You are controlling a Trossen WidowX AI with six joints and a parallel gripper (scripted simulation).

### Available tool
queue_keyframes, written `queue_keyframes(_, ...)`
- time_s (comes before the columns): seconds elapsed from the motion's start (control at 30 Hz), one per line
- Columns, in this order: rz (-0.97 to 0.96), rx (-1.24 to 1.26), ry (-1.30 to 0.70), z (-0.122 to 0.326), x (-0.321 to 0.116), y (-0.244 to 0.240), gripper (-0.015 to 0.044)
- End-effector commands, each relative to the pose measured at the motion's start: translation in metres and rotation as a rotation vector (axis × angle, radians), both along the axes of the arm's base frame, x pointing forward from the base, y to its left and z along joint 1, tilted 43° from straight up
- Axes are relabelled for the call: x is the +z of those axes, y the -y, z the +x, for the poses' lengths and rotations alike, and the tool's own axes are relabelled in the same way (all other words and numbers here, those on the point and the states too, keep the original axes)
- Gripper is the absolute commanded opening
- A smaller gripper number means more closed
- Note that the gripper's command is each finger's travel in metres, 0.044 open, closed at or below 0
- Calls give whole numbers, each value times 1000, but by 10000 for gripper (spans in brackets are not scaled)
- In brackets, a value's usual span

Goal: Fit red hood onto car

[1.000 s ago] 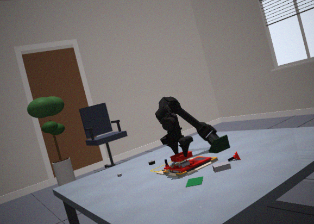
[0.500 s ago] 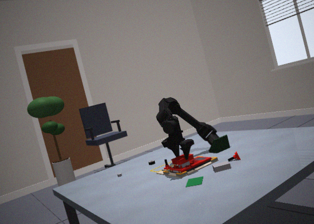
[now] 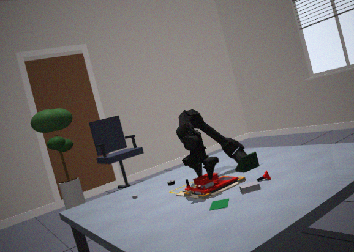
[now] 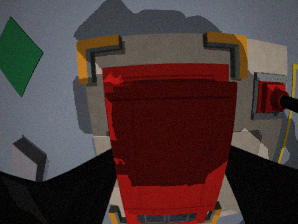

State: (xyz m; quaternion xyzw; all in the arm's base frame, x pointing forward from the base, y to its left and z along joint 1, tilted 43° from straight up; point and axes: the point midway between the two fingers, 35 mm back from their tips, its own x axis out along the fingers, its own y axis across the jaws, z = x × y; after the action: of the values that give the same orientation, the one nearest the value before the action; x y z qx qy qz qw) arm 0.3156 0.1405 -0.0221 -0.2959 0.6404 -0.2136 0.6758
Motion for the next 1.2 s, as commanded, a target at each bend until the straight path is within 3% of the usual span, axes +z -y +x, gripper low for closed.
queue_keyframes(0.0, -2, 5, -2, 0, 0, 0, 0)
queue_keyframes(1.17, -2, 5, -2, 1, -8, 8, 0)
